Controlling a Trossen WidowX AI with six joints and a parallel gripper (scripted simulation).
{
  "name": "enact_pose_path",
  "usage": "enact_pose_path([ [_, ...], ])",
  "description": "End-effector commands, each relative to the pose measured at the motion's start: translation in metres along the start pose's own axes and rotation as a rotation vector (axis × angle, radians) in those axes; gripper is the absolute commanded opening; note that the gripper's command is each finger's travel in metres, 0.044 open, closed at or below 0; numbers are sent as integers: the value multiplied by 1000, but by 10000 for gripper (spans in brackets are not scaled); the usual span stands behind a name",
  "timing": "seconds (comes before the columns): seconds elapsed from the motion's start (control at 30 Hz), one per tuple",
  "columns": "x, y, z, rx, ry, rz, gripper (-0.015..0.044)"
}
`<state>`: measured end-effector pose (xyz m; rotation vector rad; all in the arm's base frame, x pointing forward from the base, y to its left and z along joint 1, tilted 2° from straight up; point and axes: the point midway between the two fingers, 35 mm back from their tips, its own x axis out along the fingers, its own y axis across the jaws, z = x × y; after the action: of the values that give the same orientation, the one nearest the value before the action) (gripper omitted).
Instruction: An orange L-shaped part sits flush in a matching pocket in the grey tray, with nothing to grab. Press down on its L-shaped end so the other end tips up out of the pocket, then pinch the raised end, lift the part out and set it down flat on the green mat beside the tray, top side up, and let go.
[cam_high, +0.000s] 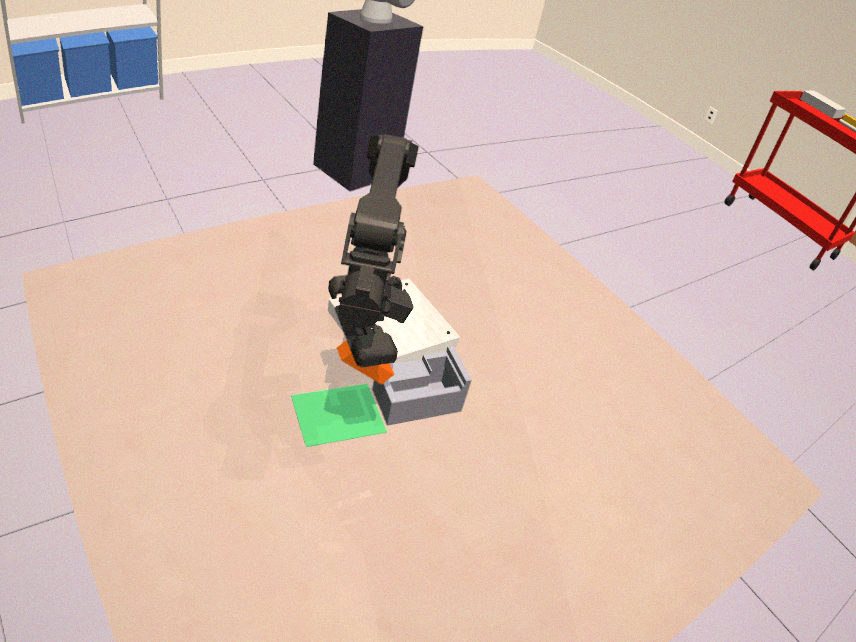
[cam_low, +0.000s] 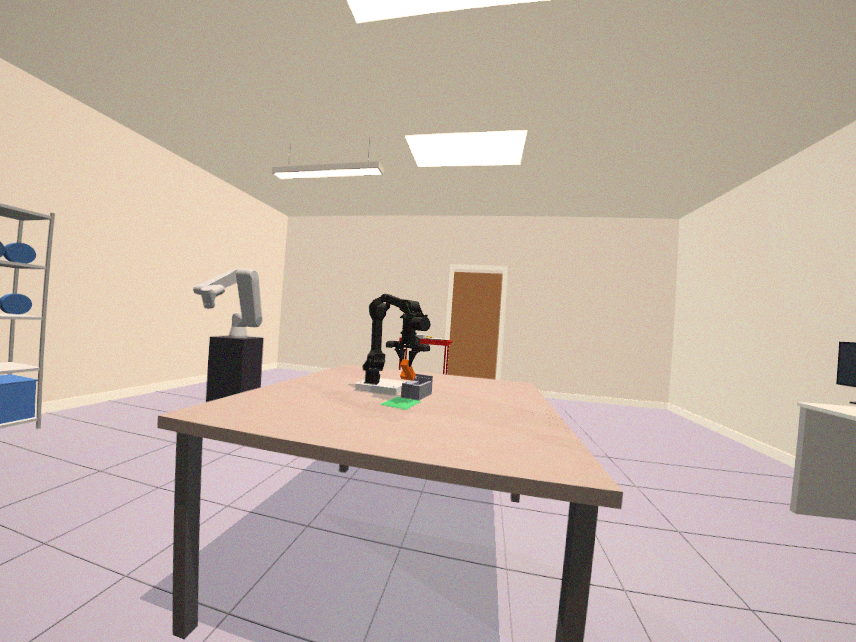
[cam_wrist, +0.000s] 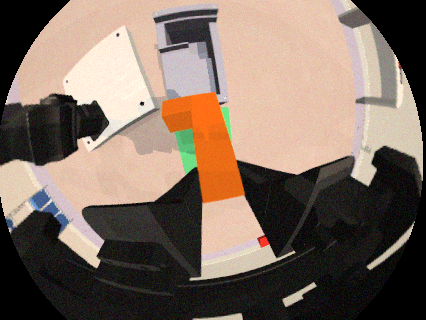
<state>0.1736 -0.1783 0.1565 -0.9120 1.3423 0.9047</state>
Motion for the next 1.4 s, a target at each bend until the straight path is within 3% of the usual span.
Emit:
enact_pose_path([
  [0.0,0,0,-16,-2,-2,-1,0],
  [0.23,0,3,-39,-3,0,-1,0],
  [1.37,48,2,-39,-3,0,-1,0],
])
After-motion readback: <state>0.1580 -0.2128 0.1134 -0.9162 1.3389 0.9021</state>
